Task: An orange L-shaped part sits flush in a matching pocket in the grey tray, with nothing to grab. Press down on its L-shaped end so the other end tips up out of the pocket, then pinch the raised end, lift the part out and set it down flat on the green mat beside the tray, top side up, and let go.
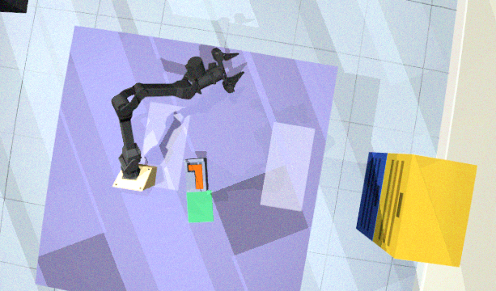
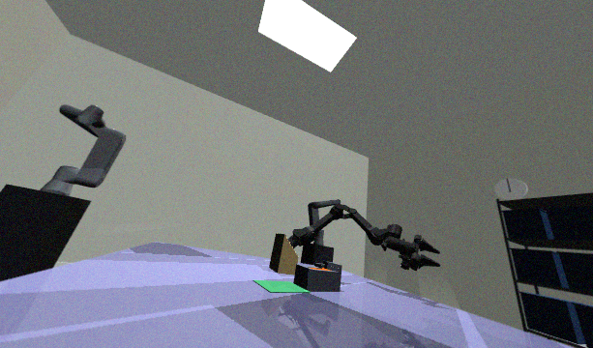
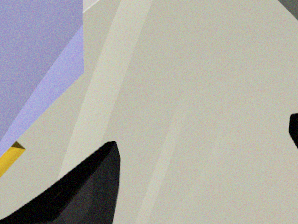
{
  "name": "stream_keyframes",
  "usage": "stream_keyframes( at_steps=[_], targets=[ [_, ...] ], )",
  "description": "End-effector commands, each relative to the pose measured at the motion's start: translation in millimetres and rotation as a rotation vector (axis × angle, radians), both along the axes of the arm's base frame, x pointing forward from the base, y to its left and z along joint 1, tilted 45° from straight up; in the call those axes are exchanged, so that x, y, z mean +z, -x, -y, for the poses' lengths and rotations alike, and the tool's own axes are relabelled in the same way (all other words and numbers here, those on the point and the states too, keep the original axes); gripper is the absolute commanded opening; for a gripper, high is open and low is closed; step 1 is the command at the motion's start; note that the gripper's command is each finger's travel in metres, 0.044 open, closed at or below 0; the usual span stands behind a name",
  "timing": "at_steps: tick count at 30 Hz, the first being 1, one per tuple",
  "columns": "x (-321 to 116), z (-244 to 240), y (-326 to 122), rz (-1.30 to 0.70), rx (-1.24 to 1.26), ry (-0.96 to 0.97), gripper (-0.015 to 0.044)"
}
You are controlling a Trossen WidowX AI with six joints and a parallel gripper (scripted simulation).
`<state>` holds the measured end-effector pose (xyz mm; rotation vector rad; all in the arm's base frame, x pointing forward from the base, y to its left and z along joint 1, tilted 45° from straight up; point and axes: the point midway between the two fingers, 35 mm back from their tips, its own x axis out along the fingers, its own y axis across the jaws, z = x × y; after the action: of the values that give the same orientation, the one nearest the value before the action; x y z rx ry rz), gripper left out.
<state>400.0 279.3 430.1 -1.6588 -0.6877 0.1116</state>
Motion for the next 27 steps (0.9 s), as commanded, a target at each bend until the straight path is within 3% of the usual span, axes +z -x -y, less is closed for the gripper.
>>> stream_keyframes(
  at_steps=[1,4,9,14,18,27],
  targets=[
    [-4.0,1.6,-2.8,-0.017,0.001,0.004,0.0374],
    [-32.7,17.1,-20.7,-0.146,0.003,0.013,0.0295],
    [-117.7,68.6,-53.0,-0.537,-0.023,0.006,0.018],
    [-198.2,131.0,-53.4,-0.96,-0.094,-0.104,0.018],
    [-254.6,182.7,-29.3,-1.323,-0.187,-0.28,0.018],
    [-318.8,263.0,77.0,-2.096,-0.478,-0.984,0.018]
  ],
)
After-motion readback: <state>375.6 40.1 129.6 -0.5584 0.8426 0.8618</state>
